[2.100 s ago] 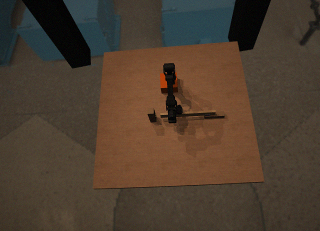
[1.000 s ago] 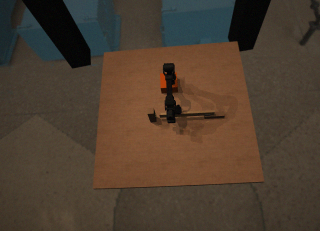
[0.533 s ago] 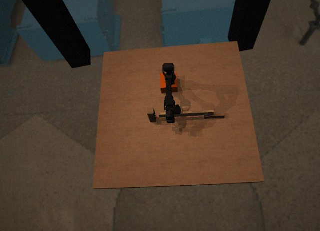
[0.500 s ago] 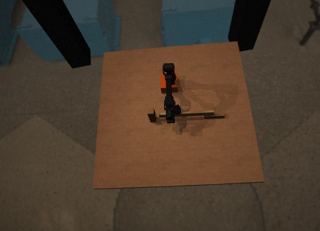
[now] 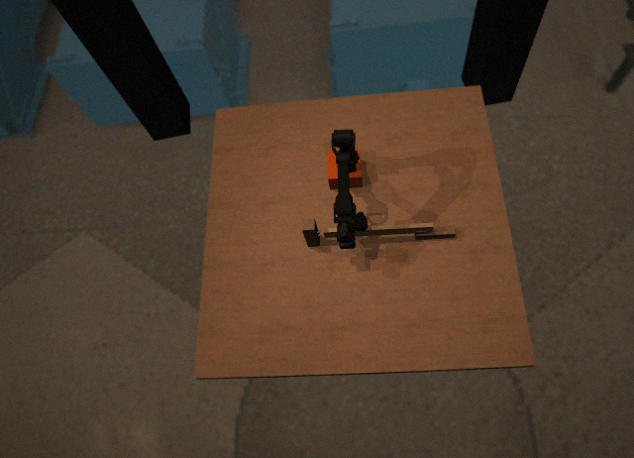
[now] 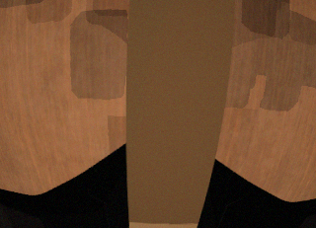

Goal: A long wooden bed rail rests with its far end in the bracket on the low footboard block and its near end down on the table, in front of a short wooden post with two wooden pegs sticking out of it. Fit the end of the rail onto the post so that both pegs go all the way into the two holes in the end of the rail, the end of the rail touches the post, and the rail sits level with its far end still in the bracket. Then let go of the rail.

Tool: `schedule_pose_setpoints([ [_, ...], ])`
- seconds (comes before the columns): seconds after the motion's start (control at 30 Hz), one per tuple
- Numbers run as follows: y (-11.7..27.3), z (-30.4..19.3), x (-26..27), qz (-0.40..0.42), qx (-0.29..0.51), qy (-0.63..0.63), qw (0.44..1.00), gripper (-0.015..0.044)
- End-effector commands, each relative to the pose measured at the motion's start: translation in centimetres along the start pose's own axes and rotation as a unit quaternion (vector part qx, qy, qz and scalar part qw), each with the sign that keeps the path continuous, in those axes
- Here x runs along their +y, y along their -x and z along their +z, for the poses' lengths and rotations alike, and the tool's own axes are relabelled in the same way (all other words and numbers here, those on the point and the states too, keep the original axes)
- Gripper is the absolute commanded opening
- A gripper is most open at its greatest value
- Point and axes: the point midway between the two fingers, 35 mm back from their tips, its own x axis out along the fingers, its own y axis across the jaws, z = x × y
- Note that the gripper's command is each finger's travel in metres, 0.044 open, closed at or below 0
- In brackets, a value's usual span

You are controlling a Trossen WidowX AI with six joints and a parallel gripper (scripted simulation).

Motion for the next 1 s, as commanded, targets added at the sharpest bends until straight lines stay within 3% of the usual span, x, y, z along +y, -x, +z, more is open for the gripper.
schedule_pose_setpoints([
  [0.0, 0.36, -0.17, -0.31, -0.006, -0.001, 0.001, 1.0, 0.0],
  [0.97, -0.04, -1.0, -0.32, -0.006, -0.001, 0.001, 1.0, 0.0],
])
